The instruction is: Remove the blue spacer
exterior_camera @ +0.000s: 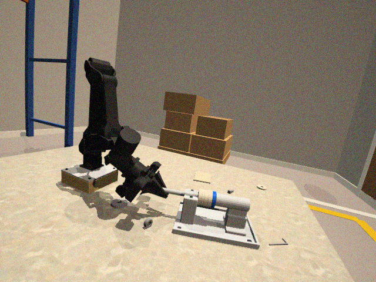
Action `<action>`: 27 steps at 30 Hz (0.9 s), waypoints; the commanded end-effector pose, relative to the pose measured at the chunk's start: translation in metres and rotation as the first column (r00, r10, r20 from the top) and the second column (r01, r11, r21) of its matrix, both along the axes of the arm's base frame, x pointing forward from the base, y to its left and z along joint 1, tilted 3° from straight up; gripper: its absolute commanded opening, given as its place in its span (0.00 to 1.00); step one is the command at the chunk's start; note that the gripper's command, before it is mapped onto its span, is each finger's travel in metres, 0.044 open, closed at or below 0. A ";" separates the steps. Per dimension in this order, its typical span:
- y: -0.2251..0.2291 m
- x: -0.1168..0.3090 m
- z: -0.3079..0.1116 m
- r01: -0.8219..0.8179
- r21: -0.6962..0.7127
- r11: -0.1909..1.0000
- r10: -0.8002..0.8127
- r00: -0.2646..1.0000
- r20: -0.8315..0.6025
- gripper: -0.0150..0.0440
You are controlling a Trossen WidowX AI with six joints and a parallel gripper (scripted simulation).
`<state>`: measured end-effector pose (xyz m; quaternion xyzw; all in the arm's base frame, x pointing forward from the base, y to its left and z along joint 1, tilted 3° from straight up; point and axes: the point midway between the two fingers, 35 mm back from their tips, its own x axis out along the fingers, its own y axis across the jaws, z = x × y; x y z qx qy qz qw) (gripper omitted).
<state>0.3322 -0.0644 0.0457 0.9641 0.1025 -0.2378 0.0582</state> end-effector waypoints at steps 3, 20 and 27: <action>0.000 -0.001 0.000 -0.002 -0.001 1.000 0.002 1.000 0.000 0.25; -0.001 -0.003 0.000 -0.002 -0.001 1.000 0.002 1.000 -0.001 0.25; -0.001 -0.004 0.000 -0.002 -0.001 1.000 0.002 1.000 -0.001 0.25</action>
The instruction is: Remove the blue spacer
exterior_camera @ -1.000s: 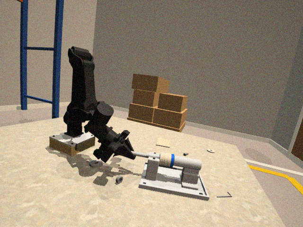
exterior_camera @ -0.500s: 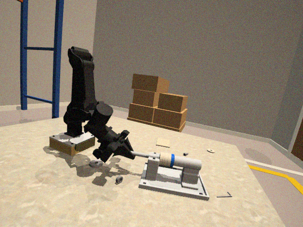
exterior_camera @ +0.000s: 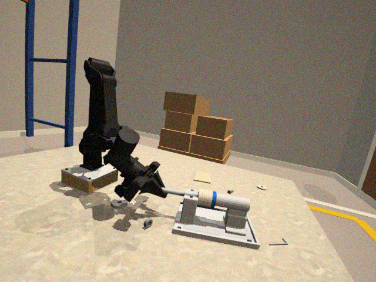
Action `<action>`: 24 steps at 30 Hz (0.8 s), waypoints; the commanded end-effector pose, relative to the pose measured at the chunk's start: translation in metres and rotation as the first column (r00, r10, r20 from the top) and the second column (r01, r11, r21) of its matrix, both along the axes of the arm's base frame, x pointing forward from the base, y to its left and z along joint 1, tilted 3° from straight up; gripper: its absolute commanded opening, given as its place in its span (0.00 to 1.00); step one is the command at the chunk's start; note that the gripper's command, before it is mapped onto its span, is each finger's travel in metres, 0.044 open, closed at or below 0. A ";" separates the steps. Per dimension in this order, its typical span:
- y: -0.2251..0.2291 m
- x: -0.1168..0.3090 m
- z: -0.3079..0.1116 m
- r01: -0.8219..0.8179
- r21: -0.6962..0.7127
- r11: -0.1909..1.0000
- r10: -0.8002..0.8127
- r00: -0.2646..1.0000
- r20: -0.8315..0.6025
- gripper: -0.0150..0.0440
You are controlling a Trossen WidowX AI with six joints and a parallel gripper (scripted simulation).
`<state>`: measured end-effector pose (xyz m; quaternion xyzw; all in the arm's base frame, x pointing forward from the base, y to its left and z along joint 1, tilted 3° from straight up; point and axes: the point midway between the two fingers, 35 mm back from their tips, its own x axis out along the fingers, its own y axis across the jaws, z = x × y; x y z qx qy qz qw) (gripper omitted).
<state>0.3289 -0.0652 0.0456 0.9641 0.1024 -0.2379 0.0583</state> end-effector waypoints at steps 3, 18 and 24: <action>0.000 -0.001 0.000 -0.002 -0.001 1.000 0.002 1.000 0.000 0.25; -0.001 -0.003 0.000 -0.002 -0.001 1.000 0.002 1.000 -0.001 0.25; -0.001 -0.004 0.000 -0.002 -0.001 1.000 0.002 1.000 -0.001 0.25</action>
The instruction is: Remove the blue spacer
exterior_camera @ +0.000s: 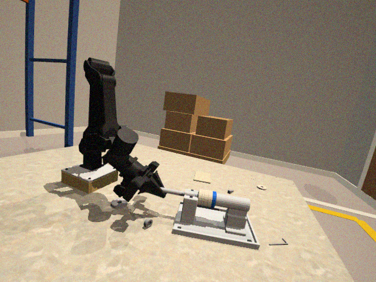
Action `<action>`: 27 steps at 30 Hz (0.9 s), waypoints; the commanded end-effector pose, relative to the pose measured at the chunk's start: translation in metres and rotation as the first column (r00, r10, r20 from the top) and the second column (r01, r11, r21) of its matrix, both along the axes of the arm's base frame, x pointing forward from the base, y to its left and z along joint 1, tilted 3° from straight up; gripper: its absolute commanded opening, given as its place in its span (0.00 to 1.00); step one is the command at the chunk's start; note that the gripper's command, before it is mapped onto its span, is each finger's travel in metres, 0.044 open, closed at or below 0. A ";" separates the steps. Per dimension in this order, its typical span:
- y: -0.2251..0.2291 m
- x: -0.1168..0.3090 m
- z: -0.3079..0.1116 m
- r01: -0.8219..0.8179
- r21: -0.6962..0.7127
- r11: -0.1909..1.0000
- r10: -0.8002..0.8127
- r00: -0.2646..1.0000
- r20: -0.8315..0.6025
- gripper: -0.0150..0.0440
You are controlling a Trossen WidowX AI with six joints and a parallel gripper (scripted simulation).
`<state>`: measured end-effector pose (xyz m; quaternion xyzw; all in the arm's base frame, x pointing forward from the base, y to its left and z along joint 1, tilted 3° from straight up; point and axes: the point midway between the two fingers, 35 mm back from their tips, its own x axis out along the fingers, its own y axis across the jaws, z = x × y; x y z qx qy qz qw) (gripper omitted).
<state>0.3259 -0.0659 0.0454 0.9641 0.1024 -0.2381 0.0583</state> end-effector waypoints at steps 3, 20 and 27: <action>0.000 -0.001 0.000 -0.002 -0.001 1.000 0.002 1.000 0.000 0.25; -0.001 -0.003 0.000 -0.002 -0.001 1.000 0.002 1.000 0.000 0.25; -0.001 -0.004 0.000 -0.002 -0.001 1.000 0.002 1.000 -0.001 0.25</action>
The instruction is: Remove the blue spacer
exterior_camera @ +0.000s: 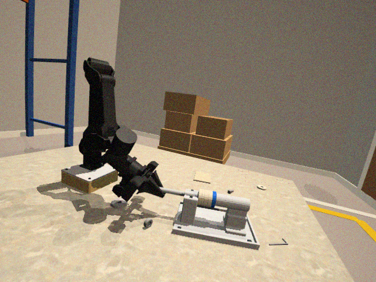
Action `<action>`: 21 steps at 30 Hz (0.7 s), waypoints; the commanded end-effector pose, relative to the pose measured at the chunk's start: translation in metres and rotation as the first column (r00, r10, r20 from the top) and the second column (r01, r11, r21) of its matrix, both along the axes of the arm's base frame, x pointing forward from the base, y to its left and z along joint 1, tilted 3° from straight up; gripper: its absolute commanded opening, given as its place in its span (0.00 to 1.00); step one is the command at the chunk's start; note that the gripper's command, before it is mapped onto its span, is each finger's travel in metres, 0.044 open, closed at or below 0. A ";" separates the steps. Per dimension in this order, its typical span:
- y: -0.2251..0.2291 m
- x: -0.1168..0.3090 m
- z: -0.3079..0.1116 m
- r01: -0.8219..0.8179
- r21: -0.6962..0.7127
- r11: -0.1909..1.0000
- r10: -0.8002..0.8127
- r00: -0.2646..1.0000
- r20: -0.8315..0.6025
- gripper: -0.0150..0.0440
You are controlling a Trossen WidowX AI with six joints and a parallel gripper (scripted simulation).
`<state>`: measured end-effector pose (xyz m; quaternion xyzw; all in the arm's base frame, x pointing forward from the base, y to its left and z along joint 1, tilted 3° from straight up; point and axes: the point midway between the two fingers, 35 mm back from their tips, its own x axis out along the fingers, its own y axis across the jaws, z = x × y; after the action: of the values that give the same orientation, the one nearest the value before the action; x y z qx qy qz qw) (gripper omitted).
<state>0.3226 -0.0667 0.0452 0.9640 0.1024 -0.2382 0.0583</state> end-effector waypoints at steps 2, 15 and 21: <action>0.000 -0.001 0.000 -0.002 -0.001 1.000 0.002 1.000 0.000 0.25; 0.000 -0.003 0.000 -0.002 -0.001 1.000 0.002 1.000 0.000 0.25; -0.001 -0.004 0.000 -0.002 -0.001 1.000 0.002 1.000 0.000 0.25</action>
<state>0.3199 -0.0673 0.0451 0.9640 0.1024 -0.2383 0.0584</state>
